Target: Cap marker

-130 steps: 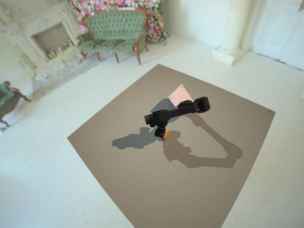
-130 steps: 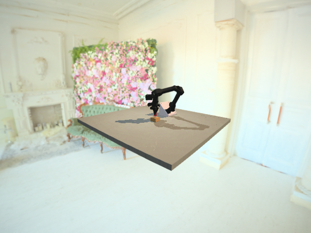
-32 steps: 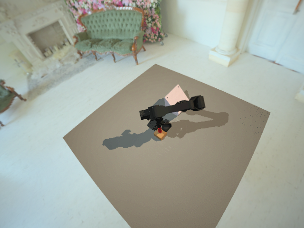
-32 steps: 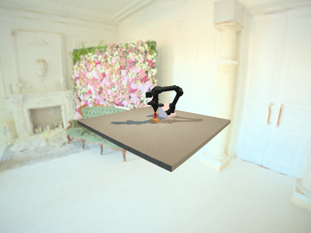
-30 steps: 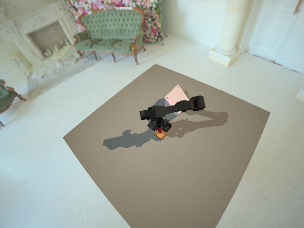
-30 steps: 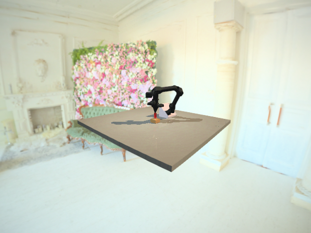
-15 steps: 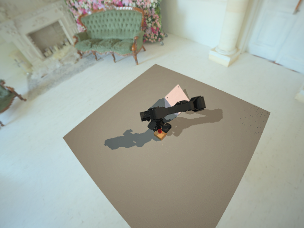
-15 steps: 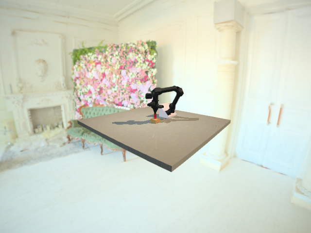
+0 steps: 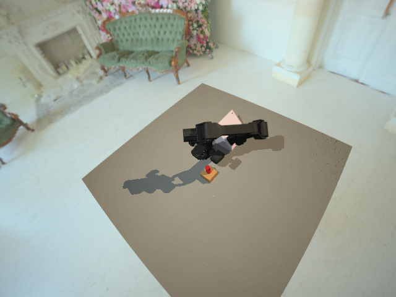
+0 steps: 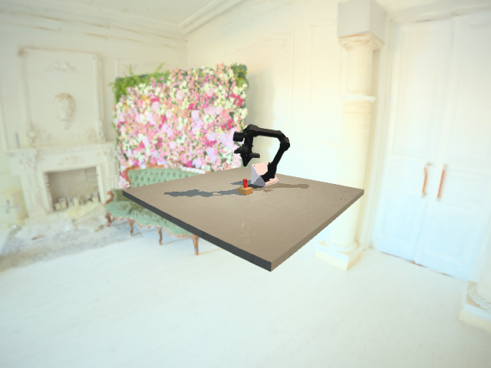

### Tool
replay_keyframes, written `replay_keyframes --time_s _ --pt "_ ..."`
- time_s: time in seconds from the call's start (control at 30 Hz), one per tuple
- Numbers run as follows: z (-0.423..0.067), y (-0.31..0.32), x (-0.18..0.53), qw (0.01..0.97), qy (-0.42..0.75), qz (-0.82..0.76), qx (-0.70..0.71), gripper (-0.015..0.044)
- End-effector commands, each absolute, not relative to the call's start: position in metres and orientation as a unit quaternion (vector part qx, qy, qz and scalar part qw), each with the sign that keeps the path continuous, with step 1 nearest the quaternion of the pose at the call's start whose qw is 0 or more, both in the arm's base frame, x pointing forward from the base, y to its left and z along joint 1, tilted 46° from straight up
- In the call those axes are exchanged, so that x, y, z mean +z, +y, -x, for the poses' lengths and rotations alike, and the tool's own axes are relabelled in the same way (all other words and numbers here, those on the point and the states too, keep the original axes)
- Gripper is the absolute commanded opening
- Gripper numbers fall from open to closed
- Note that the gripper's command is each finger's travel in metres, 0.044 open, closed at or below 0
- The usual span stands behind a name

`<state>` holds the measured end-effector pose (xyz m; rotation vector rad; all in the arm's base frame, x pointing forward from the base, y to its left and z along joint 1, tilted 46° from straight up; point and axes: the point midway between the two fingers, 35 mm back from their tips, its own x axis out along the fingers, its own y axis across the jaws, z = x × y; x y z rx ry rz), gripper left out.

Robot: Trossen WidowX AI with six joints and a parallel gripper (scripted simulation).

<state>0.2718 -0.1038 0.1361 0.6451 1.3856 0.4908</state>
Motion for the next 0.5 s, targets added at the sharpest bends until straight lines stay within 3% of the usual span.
replay_keyframes --time_s 0.0,0.4,0.47 --pt "-0.2709 -0.1051 0.138 0.693 0.624 -0.285 0.221 0.0105" --pt "-0.2709 -0.1051 0.138 0.693 0.624 -0.285 0.221 0.042" --pt "-0.2709 -0.1051 0.138 0.693 0.624 -0.285 0.221 0.044"
